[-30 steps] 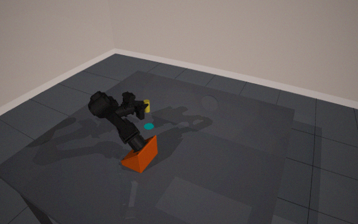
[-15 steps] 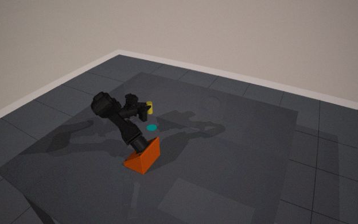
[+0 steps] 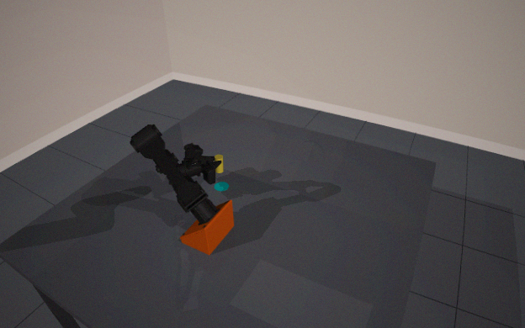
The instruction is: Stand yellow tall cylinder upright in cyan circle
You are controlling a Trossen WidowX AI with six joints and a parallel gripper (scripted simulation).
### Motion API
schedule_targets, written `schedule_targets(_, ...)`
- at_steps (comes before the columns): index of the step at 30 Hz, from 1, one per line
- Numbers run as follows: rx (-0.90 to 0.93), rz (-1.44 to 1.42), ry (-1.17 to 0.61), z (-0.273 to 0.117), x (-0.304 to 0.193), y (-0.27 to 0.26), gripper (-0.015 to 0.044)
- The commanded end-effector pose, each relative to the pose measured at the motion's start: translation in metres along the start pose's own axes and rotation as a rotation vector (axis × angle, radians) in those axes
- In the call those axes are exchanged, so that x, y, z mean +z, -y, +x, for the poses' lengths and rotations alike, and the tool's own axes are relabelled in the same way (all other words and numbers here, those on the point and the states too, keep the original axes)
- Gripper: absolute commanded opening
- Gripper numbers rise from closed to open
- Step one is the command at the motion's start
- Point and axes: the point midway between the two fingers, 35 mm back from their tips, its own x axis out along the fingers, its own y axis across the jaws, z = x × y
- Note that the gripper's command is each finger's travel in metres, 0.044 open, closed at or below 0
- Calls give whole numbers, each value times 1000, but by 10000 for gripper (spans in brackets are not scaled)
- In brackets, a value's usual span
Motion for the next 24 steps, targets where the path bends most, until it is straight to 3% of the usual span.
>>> schedule_targets(1, -3, -2, 5, 1, -8, 1, 105)
schedule_targets(24, 8, -7, 12, 3, -53, 8, 105)
